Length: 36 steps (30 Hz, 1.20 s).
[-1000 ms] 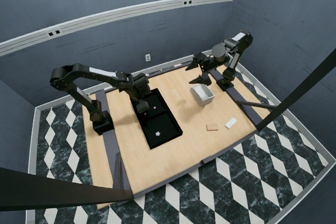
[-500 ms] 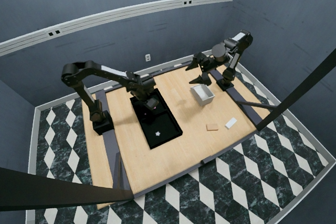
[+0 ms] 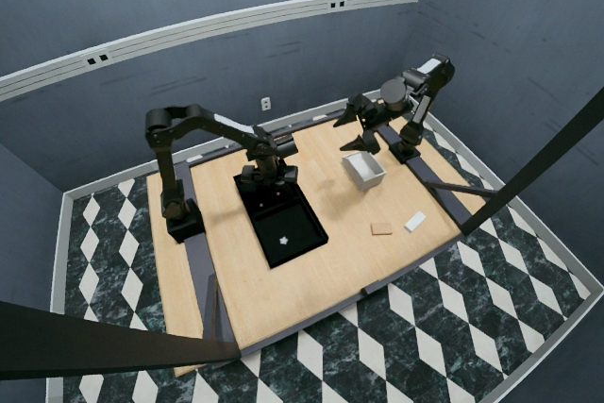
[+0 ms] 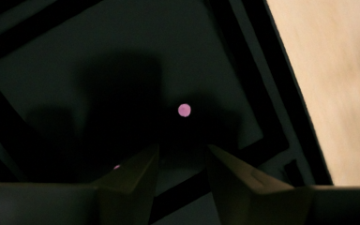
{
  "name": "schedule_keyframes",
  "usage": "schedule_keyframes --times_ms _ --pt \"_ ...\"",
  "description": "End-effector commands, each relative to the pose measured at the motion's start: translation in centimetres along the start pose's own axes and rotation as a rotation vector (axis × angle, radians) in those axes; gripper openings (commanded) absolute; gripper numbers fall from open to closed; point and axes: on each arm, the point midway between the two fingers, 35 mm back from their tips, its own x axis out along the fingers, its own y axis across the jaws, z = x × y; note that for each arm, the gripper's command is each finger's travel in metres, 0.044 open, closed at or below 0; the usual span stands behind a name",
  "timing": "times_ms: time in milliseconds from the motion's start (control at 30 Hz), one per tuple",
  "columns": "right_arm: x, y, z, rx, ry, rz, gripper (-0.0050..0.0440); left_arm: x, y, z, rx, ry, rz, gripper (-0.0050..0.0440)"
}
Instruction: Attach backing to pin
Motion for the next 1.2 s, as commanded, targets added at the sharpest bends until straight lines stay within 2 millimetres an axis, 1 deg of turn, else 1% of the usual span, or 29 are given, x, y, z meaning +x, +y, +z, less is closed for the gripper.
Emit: schedule_keyframes --times_ms 0,133,233,533,600,867,933,1067,1167 --pt "-0.6 -0.1 0.7 0.013 -0.020 0.006 0.0440 0.1 -1.0 0.9 -0.159 0.026 0.016 0.0130" --pt "-0.6 -0.1 0.7 0.013 -0.020 0.006 0.0440 0.7 -1.4 1.3 -0.288 0.050 0.039 0.0130" --pt "-0.6 -0.1 0.7 0.013 -0.020 0.006 0.0440 0.9 -1.5 1.4 -0.341 0.061 0.048 0.0130" --pt "-0.6 -0.1 0.7 0.013 -0.020 0.006 0.0440 1.0 -1.6 1.5 -0.373 0.066 0.053 0.0130" --pt "-0.6 -0.1 0.7 0.013 -0.020 0.006 0.0440 2.0 -0.9 1.1 -0.372 0.072 0.075 0.0130" --pt "-0.6 -0.1 0.7 0.013 -0.020 0.006 0.0440 4.4 -0.7 0.9 -0.369 0.072 0.075 0.0130" --pt "-0.6 -0.1 0.7 0.013 -0.020 0.006 0.0440 4.4 -0.7 0.9 -0.369 0.072 0.075 0.0130" --pt "-0.6 -0.1 0.7 0.013 -0.020 0.006 0.0440 5.5 -0.7 0.8 -0.369 0.072 0.075 0.0130" --pt "-0.6 -0.1 0.7 0.013 -0.020 0.006 0.0440 6.0 -0.6 0.8 -0.369 0.072 0.075 0.0130"
